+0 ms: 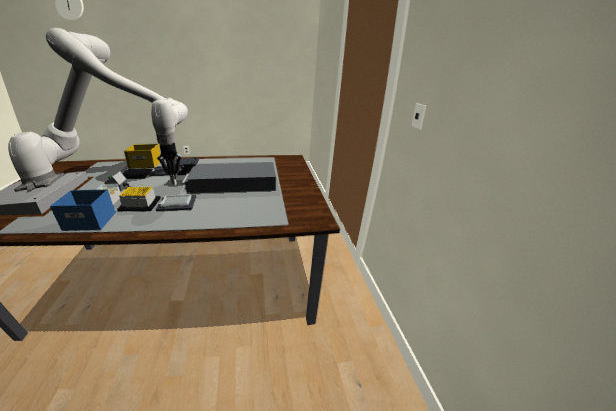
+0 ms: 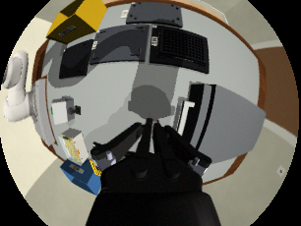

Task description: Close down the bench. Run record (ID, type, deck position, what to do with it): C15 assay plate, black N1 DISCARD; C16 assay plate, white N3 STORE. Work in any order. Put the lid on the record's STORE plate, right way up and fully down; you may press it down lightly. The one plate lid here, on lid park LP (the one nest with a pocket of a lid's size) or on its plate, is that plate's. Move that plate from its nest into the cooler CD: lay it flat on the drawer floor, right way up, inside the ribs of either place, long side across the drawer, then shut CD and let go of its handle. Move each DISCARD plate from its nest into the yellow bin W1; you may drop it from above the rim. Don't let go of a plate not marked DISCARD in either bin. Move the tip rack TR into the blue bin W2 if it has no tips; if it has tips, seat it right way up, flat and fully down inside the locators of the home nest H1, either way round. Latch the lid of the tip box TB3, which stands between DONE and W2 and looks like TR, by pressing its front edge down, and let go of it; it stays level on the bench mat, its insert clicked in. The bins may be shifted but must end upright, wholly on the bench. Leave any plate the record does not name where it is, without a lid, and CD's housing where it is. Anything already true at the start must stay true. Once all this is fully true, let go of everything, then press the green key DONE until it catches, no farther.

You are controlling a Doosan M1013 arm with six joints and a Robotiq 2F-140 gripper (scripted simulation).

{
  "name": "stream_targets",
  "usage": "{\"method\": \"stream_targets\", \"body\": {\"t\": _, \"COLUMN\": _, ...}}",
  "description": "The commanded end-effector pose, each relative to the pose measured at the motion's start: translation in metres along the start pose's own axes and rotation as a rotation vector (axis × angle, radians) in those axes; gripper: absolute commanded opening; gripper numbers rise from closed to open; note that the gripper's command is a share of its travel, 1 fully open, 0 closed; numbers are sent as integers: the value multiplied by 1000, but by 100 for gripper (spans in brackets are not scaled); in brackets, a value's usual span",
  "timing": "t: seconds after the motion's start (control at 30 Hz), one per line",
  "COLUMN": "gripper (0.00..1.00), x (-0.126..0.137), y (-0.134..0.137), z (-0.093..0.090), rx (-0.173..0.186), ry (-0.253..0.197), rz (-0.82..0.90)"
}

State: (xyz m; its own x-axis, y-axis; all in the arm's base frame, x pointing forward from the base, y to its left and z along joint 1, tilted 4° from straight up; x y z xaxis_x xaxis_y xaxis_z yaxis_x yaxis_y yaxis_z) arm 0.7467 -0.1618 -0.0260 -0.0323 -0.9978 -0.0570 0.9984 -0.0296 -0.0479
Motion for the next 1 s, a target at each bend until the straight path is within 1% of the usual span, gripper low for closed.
{"method": "stream_targets", "body": {"t": 0.0, "gripper": 0, "x": 0, "y": 0, "z": 0, "rx": 0, "ry": 0, "rz": 0}}
{"method": "stream_targets", "body": {"t": 0.17, "gripper": 0, "x": -1, "y": -7, "z": 0, "rx": 0, "ry": 0, "rz": 0}}
{"method": "stream_targets", "body": {"t": 0.57, "gripper": 0, "x": -1, "y": -7, "z": 2, "rx": 0, "ry": 0, "rz": 0}}
{"method": "stream_targets", "body": {"t": 0.97, "gripper": 0, "x": -1, "y": -7, "z": 18, "rx": 0, "ry": 0, "rz": 0}}
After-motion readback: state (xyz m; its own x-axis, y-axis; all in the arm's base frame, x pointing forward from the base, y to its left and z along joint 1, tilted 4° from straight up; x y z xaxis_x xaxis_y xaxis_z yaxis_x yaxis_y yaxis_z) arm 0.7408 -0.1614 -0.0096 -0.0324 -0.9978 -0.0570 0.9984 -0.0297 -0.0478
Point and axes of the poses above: the point where the finger pads meet when closed, its own z axis back along the fingers, its own y axis across the jaws, x = y × z, the point moved 2 cm from there along z, back along the fingers, and after that the axes turned 10 degrees about z, right-handed, at the moved point
